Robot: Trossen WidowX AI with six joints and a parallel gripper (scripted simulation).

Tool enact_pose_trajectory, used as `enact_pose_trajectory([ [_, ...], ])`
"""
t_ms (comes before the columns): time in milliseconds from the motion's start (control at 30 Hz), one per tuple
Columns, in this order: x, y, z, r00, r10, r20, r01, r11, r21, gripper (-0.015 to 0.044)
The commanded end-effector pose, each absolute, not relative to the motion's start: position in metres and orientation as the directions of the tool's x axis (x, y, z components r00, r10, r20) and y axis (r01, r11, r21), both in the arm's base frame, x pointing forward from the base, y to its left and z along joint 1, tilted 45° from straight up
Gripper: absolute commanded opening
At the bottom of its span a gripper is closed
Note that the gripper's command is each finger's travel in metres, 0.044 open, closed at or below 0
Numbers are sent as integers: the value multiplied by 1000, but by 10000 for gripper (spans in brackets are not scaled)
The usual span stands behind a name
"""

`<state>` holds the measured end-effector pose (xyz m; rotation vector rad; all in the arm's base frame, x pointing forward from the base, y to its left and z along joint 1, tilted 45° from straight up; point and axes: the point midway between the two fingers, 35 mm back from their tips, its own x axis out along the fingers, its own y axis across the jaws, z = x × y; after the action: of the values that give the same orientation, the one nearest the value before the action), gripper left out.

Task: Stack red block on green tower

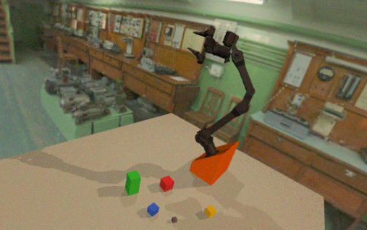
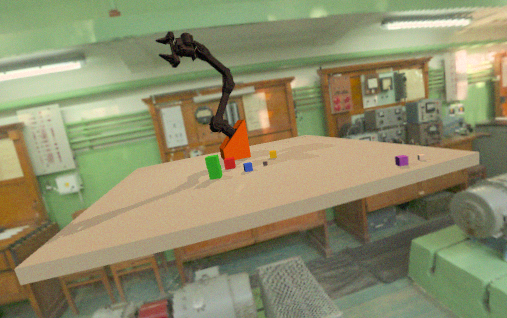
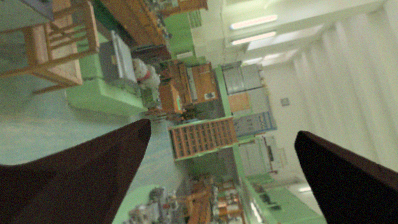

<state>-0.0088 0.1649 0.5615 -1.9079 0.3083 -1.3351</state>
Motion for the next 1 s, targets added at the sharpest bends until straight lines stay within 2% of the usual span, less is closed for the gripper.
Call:
enact_pose_trajectory([
  [0,-9,162,562,420,-591,689,227,-667,-710,426],
  [233,-7,70,563,450,-715,535,374,-394,-840,440],
  [467,20,-15,548,533,-777,334,462,-63,-885,440],
  [733,78,-102,501,615,-788,31,477,341,-810,440],
  [967,143,-147,436,639,-728,-247,428,604,-672,440],
])
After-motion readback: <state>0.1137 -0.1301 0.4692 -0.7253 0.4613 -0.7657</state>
